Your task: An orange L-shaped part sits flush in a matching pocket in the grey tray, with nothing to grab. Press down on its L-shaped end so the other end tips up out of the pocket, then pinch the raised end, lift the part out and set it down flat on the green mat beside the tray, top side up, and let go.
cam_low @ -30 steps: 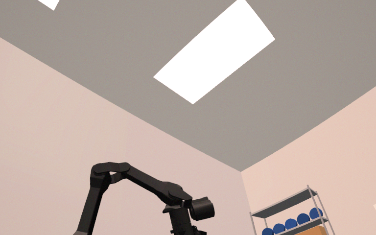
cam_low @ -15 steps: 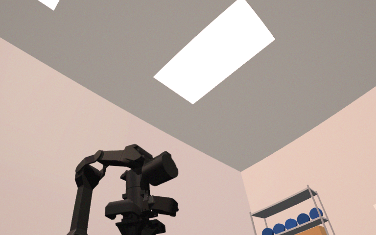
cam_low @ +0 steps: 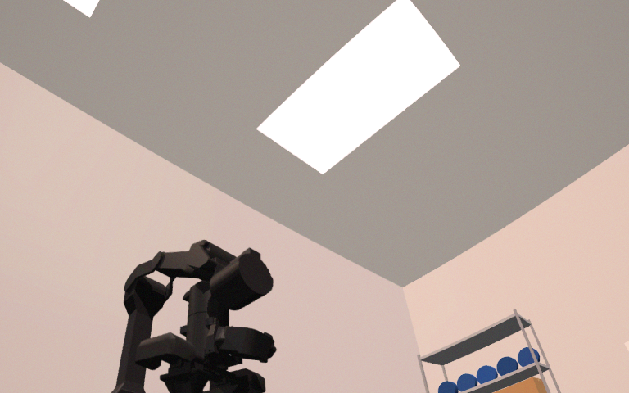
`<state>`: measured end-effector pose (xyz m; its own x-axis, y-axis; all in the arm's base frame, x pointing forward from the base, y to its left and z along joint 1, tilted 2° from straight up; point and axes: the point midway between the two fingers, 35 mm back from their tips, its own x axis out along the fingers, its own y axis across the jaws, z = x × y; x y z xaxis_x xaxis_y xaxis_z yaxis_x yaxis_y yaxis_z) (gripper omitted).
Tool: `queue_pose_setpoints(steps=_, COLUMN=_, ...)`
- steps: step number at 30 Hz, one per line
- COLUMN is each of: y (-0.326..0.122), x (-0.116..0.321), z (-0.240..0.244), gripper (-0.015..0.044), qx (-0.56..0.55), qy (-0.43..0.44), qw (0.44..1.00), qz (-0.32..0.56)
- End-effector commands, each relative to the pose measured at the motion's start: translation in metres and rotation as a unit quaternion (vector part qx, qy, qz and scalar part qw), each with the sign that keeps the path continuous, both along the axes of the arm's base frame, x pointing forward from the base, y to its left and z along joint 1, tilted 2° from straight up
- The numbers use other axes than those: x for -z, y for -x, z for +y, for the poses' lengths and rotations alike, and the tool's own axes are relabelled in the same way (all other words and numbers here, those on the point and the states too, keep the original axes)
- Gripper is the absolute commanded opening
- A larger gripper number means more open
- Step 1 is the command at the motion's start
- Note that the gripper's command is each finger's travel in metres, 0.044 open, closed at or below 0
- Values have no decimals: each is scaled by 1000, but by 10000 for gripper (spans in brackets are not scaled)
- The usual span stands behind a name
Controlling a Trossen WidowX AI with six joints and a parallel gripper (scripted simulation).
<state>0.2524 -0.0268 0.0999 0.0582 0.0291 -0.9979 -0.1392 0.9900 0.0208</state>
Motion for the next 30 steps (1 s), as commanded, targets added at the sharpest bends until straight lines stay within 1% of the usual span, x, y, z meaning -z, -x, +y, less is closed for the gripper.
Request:
queue_pose_setpoints(steps=1, y=3, x=40, z=0, gripper=180, qx=4, qy=1, qw=1000, qz=13)
queue_pose_setpoints(steps=4, y=5, x=57, z=1, gripper=180, qx=4, qy=0, qw=1000, qz=13)
queue_pose_setpoints(steps=14, y=5, x=59, z=1, gripper=180, qx=4, qy=0, qw=1000, qz=13)
queue_pose_setpoints(steps=30, y=4, x=85, z=2, gripper=180, qx=4, qy=0, qw=1000, qz=13)
